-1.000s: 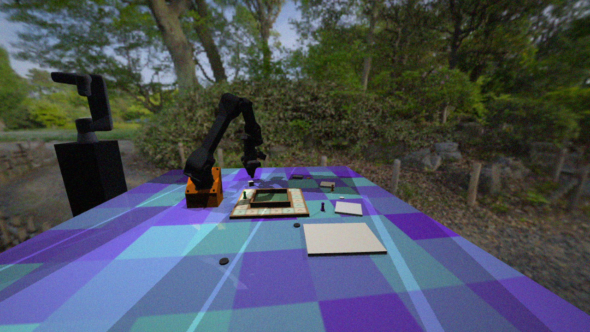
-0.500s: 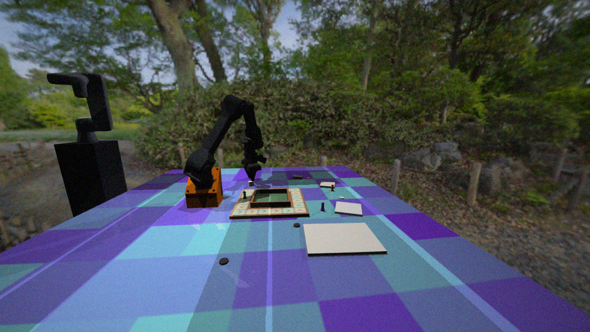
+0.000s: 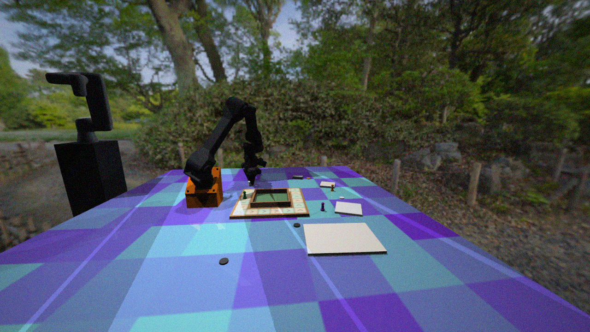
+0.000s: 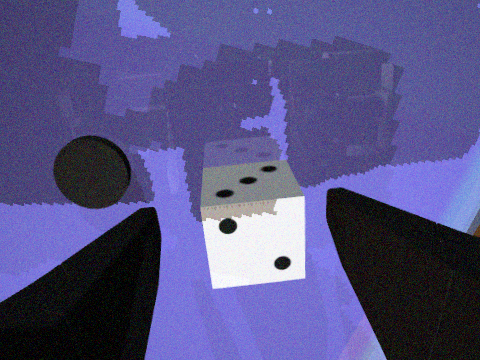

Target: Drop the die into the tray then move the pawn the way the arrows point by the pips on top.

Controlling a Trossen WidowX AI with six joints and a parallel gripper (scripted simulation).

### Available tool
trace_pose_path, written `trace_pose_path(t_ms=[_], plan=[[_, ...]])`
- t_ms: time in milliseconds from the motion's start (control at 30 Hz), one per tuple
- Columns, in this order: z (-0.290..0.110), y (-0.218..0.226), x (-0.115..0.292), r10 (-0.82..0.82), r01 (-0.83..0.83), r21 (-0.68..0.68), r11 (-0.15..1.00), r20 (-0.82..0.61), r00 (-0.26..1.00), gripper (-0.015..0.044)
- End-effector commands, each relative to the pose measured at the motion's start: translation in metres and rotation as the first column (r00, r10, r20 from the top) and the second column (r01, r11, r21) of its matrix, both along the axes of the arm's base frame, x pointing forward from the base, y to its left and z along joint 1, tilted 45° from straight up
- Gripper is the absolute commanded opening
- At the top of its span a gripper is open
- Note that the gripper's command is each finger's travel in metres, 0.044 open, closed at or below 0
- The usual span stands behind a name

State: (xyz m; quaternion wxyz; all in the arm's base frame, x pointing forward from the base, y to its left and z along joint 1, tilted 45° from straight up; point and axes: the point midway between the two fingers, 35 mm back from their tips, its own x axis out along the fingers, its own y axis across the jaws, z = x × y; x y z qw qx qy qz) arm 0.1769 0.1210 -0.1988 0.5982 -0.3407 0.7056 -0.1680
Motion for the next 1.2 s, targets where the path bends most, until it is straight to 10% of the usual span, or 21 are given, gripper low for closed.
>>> trace_pose_path(t_ms=[0,400,1167], plan=[[-0.001,-0.004,-0.002,0.005,-0.005,-0.01,1.0,-0.006,1.0,0.0144],[0.001,-0.001,-0.001,0.005,-0.005,-0.01,1.0,-0.007,1.0,0.0],[0.082,0.088,-0.001,0.008,-0.008,-0.006,1.0,-0.012,1.0,0.0]])
